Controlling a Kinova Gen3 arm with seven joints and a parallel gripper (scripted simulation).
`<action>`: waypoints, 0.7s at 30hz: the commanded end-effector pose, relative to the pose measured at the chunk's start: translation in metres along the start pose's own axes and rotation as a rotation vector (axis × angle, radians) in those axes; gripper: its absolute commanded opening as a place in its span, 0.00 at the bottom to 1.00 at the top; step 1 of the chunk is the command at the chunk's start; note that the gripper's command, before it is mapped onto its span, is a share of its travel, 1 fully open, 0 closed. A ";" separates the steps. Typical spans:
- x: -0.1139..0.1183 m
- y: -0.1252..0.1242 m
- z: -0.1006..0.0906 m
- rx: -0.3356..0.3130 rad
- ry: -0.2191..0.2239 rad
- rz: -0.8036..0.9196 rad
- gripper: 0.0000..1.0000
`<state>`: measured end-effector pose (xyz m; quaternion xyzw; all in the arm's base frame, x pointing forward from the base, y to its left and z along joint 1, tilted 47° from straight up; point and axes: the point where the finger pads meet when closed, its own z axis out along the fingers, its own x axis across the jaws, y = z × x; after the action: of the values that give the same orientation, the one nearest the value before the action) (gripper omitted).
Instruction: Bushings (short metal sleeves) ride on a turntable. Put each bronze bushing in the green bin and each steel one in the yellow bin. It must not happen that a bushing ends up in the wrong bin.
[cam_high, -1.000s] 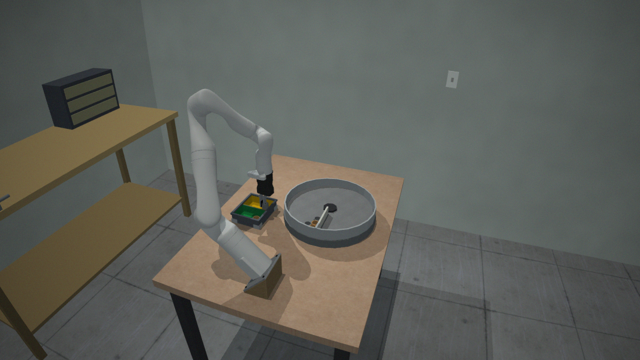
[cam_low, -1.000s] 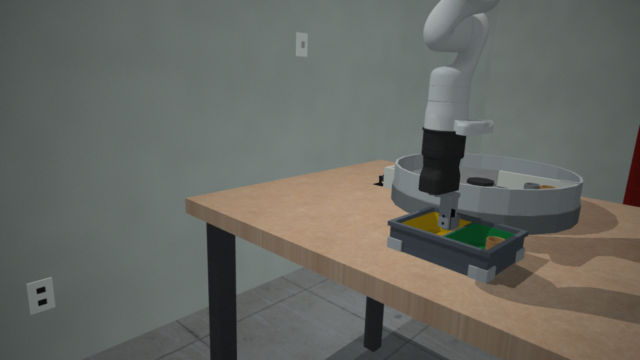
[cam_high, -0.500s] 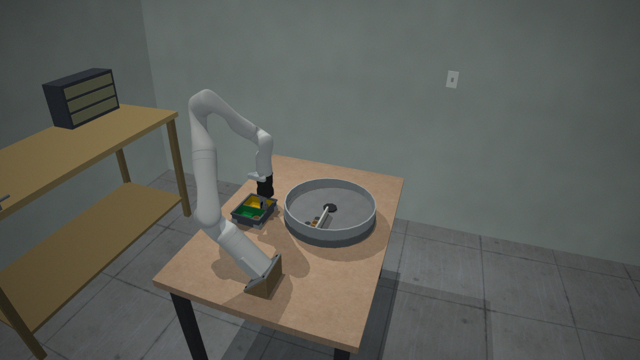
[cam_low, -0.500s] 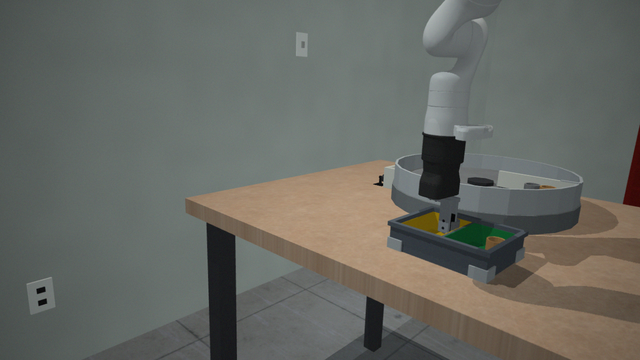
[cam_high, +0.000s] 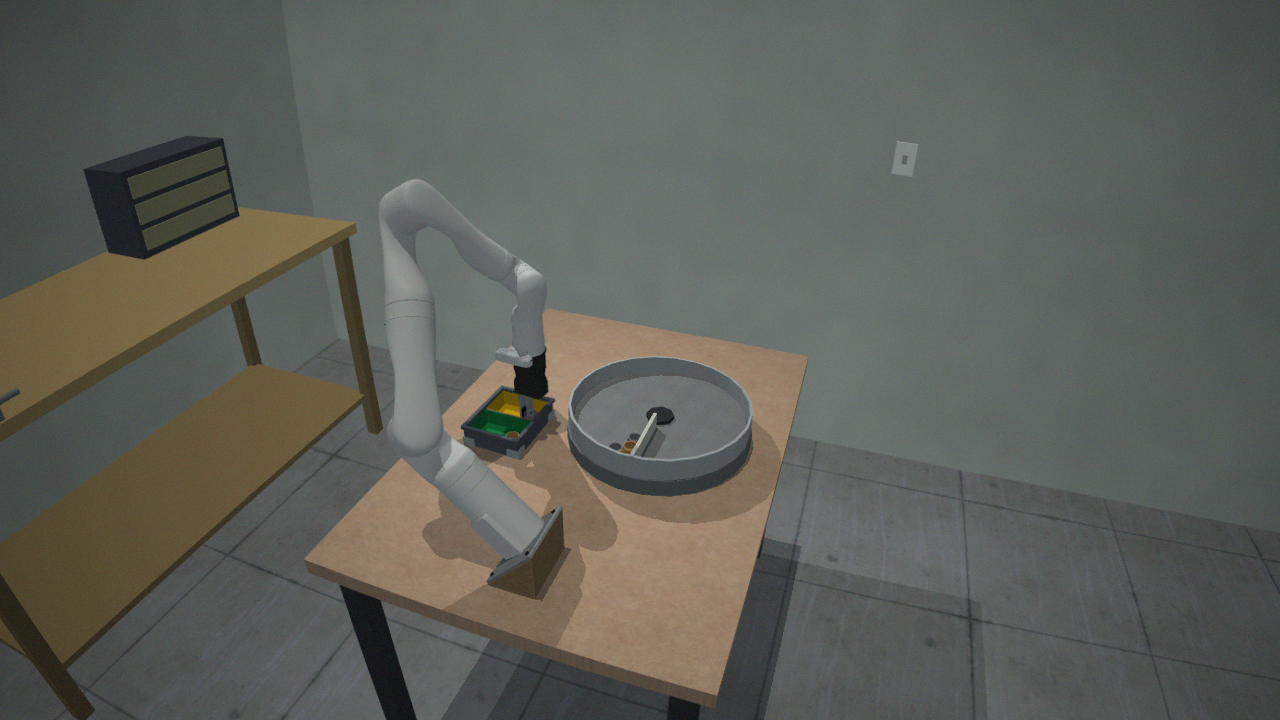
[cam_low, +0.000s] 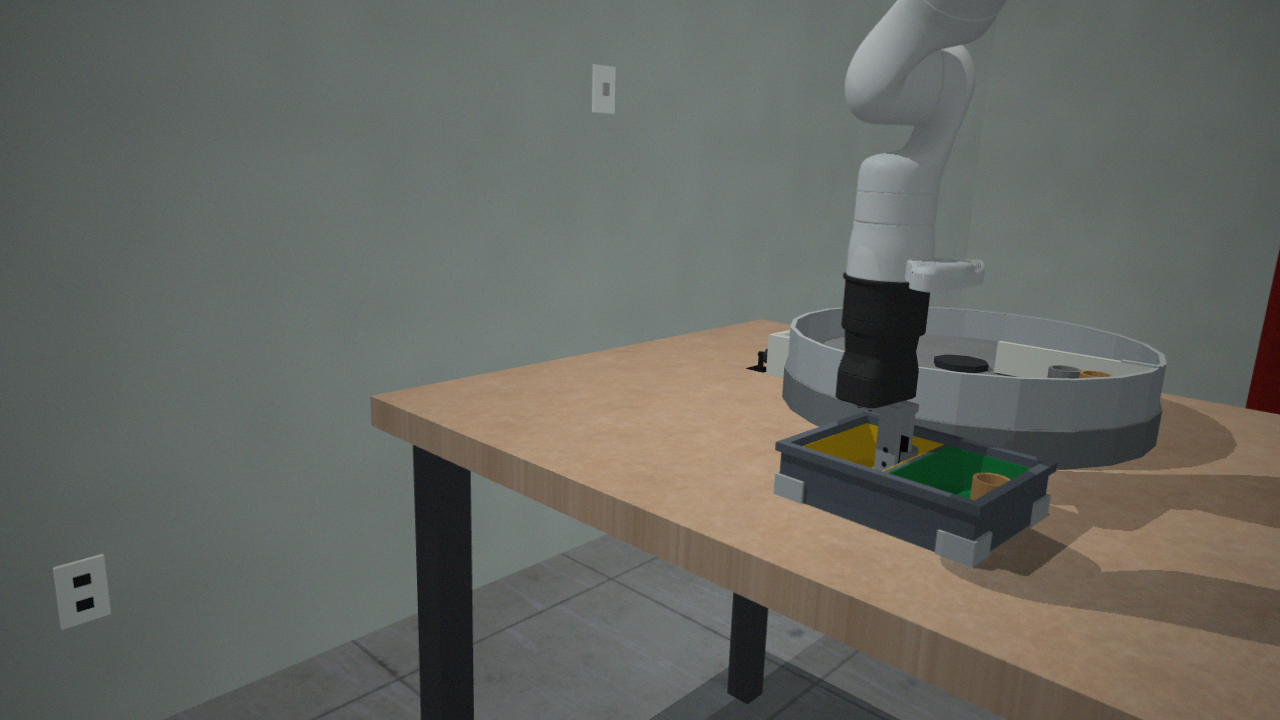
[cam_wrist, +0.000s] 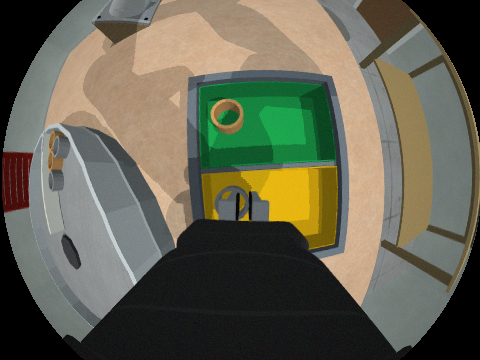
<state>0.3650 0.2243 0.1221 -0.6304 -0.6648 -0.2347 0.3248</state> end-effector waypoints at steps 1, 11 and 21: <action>0.000 -0.001 0.003 0.002 0.001 0.001 0.00; 0.000 0.000 0.003 0.002 0.001 0.001 0.00; 0.000 0.000 0.003 0.002 0.001 0.001 0.42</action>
<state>0.3636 0.2270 0.1197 -0.6299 -0.6650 -0.2337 0.3262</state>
